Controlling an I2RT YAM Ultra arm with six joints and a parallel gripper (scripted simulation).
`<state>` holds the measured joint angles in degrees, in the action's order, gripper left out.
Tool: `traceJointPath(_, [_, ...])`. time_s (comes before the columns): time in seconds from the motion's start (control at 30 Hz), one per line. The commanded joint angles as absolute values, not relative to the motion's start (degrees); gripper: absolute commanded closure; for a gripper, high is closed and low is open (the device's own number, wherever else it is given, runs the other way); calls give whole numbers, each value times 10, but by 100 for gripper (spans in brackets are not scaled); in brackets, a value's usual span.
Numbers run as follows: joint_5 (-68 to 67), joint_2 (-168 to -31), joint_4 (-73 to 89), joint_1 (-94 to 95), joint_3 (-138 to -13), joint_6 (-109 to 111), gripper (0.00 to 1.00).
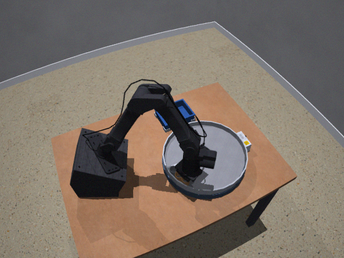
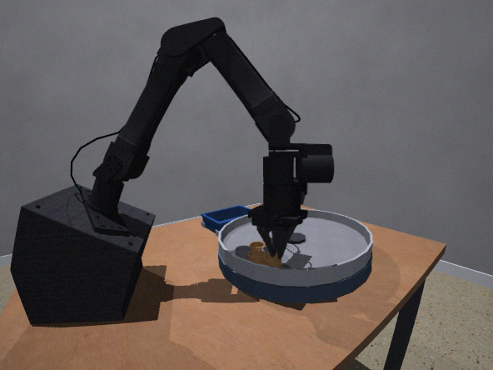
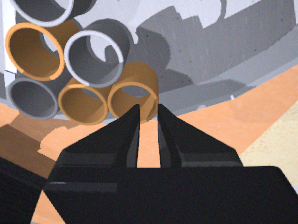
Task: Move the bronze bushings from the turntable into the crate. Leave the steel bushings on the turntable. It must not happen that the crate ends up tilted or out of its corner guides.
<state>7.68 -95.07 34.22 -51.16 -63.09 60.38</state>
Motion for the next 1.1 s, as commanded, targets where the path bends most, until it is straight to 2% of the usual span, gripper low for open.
traceJointPath(0.0, [82,-939,352,-509,-659,601,85])
traceJointPath(1.07, [81,-952,352,-508,-664,600,85])
